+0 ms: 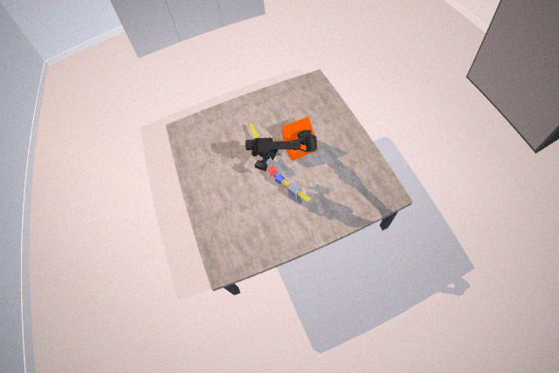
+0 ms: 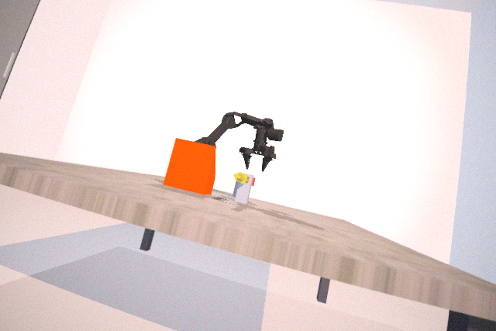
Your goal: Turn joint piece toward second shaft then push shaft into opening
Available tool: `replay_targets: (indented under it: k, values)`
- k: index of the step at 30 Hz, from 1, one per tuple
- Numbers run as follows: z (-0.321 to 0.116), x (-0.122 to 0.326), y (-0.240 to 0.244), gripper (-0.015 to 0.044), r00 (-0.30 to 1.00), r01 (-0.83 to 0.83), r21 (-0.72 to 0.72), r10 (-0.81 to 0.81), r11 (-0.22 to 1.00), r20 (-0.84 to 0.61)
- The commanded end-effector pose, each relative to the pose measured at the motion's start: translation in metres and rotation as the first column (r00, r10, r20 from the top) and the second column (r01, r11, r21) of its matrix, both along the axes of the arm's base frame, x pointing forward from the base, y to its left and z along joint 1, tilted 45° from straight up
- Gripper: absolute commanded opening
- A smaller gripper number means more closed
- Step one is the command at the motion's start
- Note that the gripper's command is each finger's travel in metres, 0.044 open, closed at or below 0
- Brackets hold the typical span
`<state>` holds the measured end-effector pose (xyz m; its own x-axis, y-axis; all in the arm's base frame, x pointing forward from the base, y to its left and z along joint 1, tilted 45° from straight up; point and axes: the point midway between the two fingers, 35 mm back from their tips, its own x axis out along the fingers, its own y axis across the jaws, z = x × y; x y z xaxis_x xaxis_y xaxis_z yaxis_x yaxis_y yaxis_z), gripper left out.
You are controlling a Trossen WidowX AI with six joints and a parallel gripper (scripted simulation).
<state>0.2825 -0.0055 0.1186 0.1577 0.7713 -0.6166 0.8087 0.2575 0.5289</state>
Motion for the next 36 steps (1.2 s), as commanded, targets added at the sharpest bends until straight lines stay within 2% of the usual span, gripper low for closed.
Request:
replay_targets:
  k: [1, 9, 17, 27, 36]
  values:
    - [0.01, -0.002, -0.009, 0.044, 0.991, -0.084, -0.056, 0.089, 0.995, 0.098]
    - [0.031, -0.009, -0.025, 0.044, 0.926, -0.233, -0.173, 0.272, 0.957, 0.261]
    - [0.051, -0.019, -0.039, 0.044, 0.806, -0.36, -0.3, 0.456, 0.884, 0.378]
    - [0.053, -0.018, -0.041, 0.044, 0.807, -0.356, -0.296, 0.452, 0.886, 0.38]
    - [0.008, -0.007, -0.077, 0.0204, 0.931, -0.233, -0.222, 0.283, 0.947, 0.23]
